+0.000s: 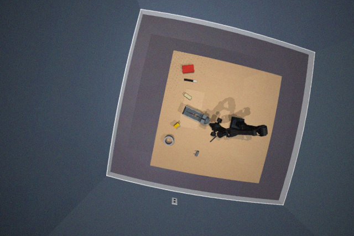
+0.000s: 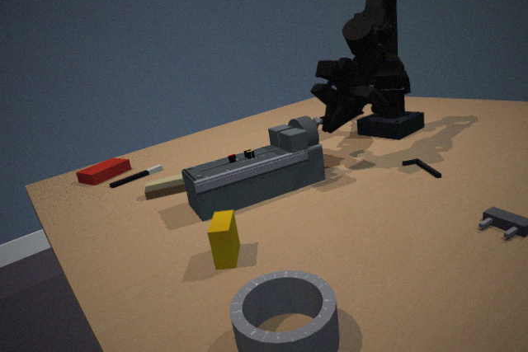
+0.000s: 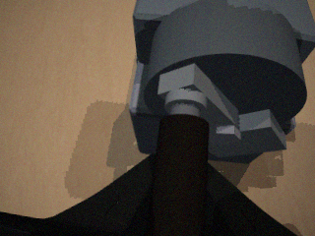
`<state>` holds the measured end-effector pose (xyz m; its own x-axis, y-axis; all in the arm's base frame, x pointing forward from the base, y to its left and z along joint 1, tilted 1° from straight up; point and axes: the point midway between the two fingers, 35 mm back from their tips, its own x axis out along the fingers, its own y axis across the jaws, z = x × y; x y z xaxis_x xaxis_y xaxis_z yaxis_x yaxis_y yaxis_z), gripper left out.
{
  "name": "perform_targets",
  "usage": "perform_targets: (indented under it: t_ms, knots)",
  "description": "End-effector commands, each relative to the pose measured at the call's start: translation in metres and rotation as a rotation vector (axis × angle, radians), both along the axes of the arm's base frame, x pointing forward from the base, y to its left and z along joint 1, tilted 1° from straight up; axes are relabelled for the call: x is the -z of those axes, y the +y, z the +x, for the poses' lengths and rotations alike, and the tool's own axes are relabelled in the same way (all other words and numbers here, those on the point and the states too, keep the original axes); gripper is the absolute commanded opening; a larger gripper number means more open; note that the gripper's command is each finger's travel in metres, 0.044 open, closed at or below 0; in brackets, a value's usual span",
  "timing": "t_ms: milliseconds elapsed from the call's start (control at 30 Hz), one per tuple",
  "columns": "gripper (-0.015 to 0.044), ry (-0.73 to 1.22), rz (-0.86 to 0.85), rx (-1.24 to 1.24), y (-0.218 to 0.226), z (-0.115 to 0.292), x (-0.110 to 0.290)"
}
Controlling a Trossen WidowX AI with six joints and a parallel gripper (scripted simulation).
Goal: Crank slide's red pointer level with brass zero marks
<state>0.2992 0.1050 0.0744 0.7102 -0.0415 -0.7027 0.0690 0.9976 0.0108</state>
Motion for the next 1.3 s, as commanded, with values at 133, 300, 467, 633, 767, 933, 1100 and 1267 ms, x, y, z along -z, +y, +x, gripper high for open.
perform_targets:
  t_ms: [133,300,467,633,767,933,1100,1267]
  knots:
    - [0.0053,0.0,0.0,0.0,0.0,0.0,0.0]
    - [0.0184,0.0,0.0,0.0,0.0,0.0,0.0]
    - [0.0315,0.0,0.0,0.0,0.0,0.0,0.0]
    - [0.044,0.0,0.0,0.0,0.0,0.0,0.0]
    - [0.044,0.0,0.0,0.0,0.001,0.001,-0.012]
    - [0.044,0.0,0.001,0.0,0.001,0.001,-0.038]
    - [0.044,0.0,0.001,-0.001,0.0,0.0,-0.051]
    - [0.044,0.001,0.0,0.0,0.001,0.002,-0.076]
